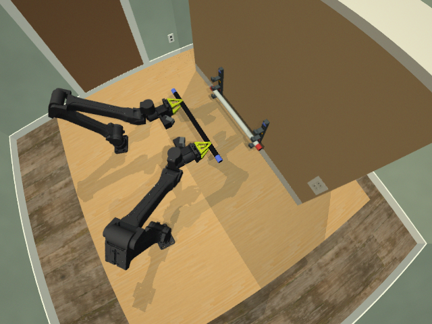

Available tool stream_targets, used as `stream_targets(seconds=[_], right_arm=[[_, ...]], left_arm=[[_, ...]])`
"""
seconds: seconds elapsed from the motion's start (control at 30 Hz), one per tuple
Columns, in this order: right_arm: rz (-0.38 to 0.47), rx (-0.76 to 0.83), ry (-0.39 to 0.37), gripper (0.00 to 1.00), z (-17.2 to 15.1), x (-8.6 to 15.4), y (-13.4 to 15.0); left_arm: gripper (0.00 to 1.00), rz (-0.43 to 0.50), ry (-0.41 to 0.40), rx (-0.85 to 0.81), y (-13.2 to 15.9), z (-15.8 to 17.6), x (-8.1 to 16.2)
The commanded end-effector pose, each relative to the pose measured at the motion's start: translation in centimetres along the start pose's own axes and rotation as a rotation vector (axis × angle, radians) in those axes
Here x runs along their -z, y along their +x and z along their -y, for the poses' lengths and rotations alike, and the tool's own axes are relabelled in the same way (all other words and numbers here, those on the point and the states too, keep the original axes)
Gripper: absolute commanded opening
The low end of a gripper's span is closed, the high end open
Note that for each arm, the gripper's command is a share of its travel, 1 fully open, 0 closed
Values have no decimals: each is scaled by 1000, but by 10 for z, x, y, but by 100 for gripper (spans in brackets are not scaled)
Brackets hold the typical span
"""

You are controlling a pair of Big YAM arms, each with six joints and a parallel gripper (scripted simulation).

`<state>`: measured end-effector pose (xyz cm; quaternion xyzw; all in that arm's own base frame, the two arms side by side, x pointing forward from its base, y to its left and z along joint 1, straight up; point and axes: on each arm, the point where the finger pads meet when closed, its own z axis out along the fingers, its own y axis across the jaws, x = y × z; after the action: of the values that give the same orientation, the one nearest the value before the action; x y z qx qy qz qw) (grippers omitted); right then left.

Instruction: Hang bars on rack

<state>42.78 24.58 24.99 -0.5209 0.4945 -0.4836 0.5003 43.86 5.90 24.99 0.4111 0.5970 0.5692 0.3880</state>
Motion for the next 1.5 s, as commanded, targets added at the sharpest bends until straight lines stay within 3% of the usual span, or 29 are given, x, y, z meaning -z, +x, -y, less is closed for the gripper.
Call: stream_targets(seconds=[0.0,1.0,1.47], right_arm=[[-21,-44,74,0,50,-13,2],[-21,-44,74,0,91,-11,3],[-21,-44,74,0,93,-10,4]], left_arm=[[0,-26,-63,16,6,-43,-10],[0,-26,-63,16,6,-84,-7],[0,-27,-63,16,5,-86,-5]])
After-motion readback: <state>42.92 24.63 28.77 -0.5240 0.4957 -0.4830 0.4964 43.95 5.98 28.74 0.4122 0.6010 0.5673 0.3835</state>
